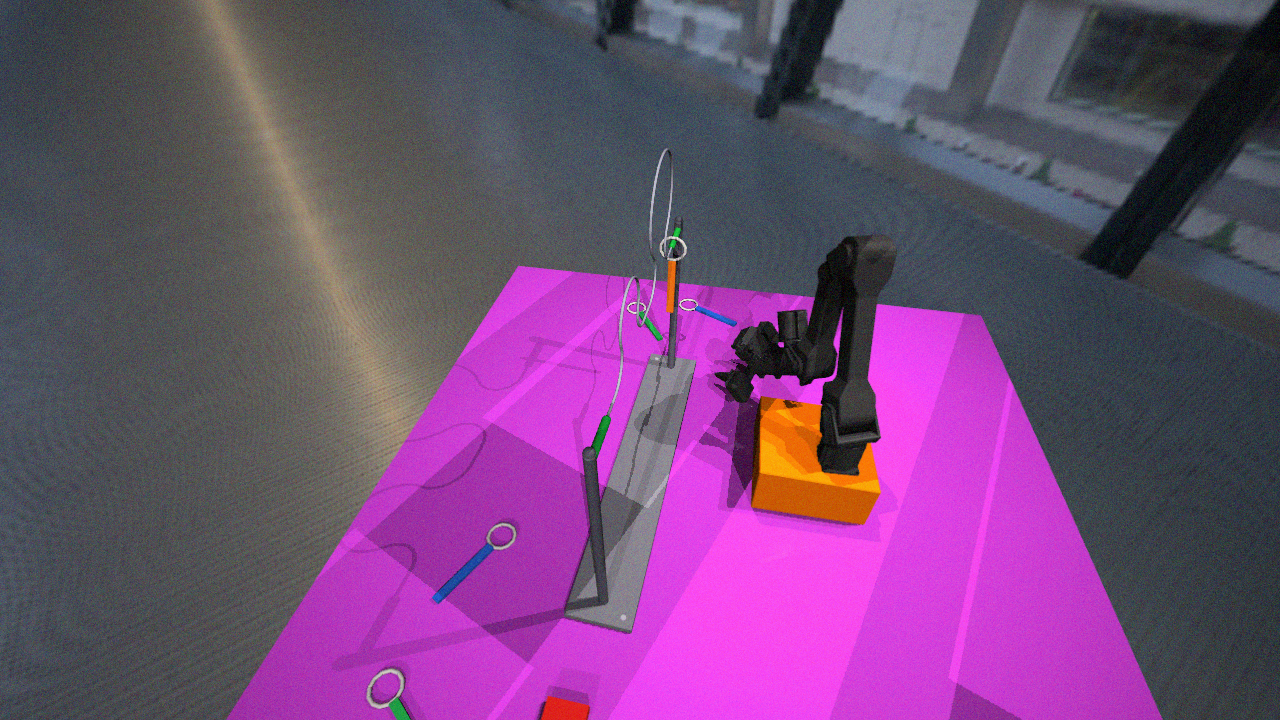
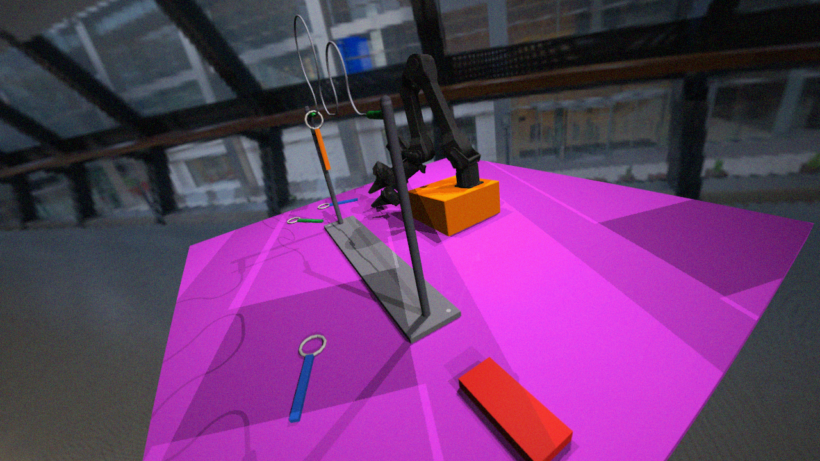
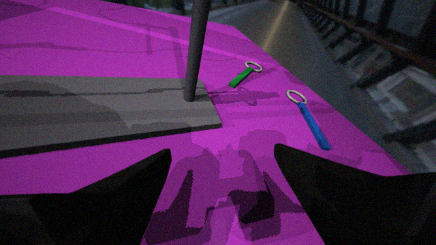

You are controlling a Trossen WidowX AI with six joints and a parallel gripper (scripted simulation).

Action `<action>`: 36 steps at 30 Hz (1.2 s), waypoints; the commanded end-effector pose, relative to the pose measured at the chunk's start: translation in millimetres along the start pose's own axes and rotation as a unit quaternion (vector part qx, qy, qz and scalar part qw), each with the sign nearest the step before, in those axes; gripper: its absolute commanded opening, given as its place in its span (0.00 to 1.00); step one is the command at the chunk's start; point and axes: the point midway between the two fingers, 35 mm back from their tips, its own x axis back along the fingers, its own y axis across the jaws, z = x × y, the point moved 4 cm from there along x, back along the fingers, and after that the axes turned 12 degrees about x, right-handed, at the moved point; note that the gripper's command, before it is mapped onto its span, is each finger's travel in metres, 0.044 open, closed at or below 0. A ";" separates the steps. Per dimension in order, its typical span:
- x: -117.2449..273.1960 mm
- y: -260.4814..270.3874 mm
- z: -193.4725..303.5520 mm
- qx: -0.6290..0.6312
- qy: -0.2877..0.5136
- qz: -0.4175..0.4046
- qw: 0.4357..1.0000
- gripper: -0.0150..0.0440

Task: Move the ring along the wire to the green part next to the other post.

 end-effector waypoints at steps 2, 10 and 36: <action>0.2 -2.3 -4.8 -0.007 -0.021 0.000 1.000 0.84; 19.5 -19.0 -55.2 -0.049 -0.247 -0.055 0.966 0.53; 21.2 -32.7 -139.7 -0.085 -0.319 -0.123 0.936 0.53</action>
